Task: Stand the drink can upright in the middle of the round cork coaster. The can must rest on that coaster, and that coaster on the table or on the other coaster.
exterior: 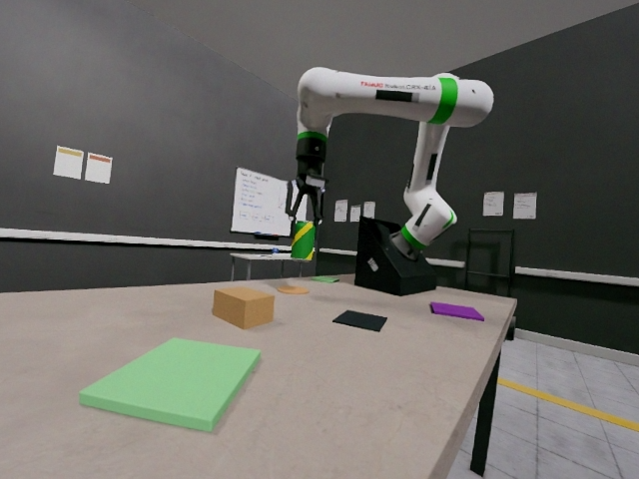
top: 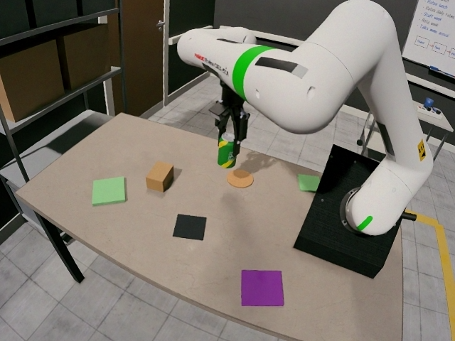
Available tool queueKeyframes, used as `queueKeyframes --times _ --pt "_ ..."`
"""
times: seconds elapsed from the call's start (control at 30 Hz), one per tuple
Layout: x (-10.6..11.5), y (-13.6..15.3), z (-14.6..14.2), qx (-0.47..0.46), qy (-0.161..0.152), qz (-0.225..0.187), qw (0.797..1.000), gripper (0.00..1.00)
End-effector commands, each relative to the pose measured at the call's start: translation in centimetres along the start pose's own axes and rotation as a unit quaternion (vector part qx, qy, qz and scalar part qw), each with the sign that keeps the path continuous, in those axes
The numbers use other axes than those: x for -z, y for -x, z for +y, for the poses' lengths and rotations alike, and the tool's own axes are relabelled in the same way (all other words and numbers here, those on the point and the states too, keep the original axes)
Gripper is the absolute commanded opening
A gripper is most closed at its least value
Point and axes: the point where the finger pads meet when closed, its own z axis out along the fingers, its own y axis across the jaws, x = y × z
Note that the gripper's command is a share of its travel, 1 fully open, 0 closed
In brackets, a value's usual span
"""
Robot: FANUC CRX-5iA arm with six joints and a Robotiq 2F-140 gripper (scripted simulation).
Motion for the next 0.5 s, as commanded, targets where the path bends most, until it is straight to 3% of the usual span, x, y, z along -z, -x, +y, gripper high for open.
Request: queueKeyframes --times 0.0,0.47 --pt "0.0 1.6 0.0 0.0 0.0 0.001 1.0 0.1" --pt "-0.2 6.0 -0.3 0.001 -0.002 0.004 1.0 0.1"
